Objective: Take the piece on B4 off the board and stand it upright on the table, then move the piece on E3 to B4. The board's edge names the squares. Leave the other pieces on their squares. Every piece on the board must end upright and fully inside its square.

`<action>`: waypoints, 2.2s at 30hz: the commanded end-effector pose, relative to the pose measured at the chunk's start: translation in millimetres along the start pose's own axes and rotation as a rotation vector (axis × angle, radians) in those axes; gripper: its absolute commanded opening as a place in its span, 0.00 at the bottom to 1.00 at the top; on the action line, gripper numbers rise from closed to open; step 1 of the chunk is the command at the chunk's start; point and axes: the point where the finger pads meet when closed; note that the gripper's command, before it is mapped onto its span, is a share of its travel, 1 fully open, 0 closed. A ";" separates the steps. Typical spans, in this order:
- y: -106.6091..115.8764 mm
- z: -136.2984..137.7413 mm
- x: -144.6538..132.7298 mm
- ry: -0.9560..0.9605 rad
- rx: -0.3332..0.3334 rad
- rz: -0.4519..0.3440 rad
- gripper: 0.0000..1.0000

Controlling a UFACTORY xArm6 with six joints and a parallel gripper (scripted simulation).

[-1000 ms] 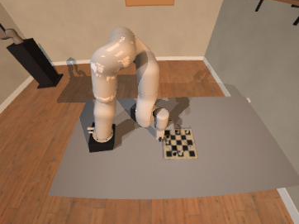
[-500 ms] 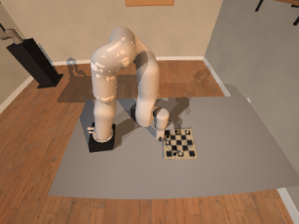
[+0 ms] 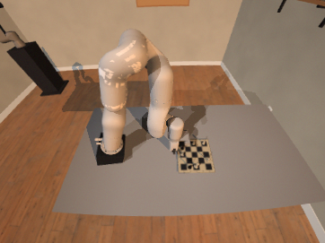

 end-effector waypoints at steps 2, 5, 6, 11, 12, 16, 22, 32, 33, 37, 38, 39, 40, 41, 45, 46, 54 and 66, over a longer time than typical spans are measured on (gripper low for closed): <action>0.5 0.1 1.0 0.000 0.000 0.002 0.41; 0.5 0.1 1.0 0.000 0.000 0.002 0.41; 0.5 0.1 1.0 0.000 0.000 0.002 0.41; 0.5 0.1 1.0 0.000 0.000 0.002 0.41; 0.5 0.1 1.0 0.000 0.000 0.002 0.41; 1.5 0.0 1.1 0.000 0.000 0.003 0.41; 9.7 0.0 1.0 0.000 0.000 0.003 0.41; 57.7 0.0 0.9 0.000 0.000 0.002 0.41; 64.0 0.0 0.9 0.000 0.000 0.002 0.41; 83.0 0.0 0.8 0.000 0.000 0.002 0.41; 85.8 0.1 0.8 0.000 0.000 0.002 0.41; 88.0 0.0 0.8 0.000 0.000 0.002 0.41; 89.3 0.0 0.8 0.000 0.000 0.002 0.41; 90.1 0.1 0.8 0.000 0.000 0.002 0.41; 90.5 0.1 0.8 0.000 0.000 0.002 0.41; 90.5 0.1 0.8 0.000 0.000 0.002 1.00; 90.5 0.1 0.8 0.000 0.000 0.002 1.00; 90.5 0.1 0.9 -0.002 0.000 0.002 1.00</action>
Point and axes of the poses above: the point where the finger pads meet when closed, its own y axis back along the fingers, its own z axis across the jaws, x = y × z, and after that the axes turned 9 degrees about y, right-handed
